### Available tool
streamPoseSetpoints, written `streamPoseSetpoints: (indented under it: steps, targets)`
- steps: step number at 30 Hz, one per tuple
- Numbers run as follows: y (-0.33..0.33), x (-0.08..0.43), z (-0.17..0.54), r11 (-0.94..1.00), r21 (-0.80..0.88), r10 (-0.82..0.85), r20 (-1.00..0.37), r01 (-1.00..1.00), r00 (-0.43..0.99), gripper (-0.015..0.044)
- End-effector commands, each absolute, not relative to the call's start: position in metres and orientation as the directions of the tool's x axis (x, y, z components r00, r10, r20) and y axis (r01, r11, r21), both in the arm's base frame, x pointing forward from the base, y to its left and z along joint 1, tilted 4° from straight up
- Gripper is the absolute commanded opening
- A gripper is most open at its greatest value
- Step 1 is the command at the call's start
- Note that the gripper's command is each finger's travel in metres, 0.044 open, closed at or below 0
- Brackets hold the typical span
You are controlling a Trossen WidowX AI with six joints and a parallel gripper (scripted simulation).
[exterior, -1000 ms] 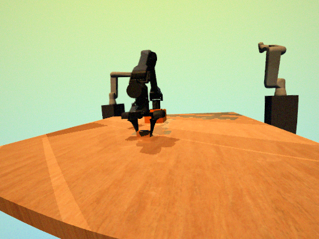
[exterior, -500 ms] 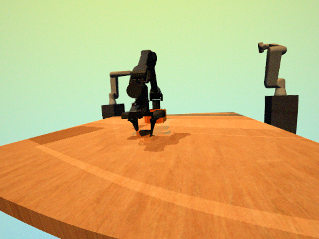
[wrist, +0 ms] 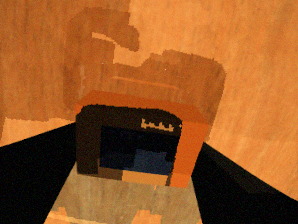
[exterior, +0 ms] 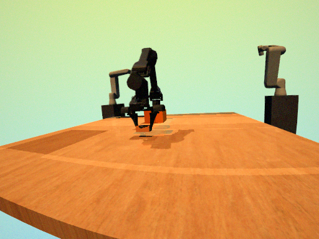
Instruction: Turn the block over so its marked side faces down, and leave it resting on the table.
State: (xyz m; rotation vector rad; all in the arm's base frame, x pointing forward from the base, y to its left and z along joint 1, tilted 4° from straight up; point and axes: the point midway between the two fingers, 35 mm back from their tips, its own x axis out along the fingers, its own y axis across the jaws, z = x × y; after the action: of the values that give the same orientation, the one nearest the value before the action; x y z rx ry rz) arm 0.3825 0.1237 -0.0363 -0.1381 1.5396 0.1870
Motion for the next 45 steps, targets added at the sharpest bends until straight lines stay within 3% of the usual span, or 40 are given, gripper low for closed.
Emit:
streamPoseSetpoints:
  steps: [1,31,45]
  targets:
    - [0.123,0.382,-0.039,0.978,0.023,0.038,-0.997,-0.205,0.069,0.0000]
    - [0.121,0.373,-0.040,0.979,0.025,0.123,-0.864,-0.202,0.488,0.0000]
    - [0.125,0.382,-0.057,0.978,0.022,0.146,-0.781,-0.206,0.608,0.0000]
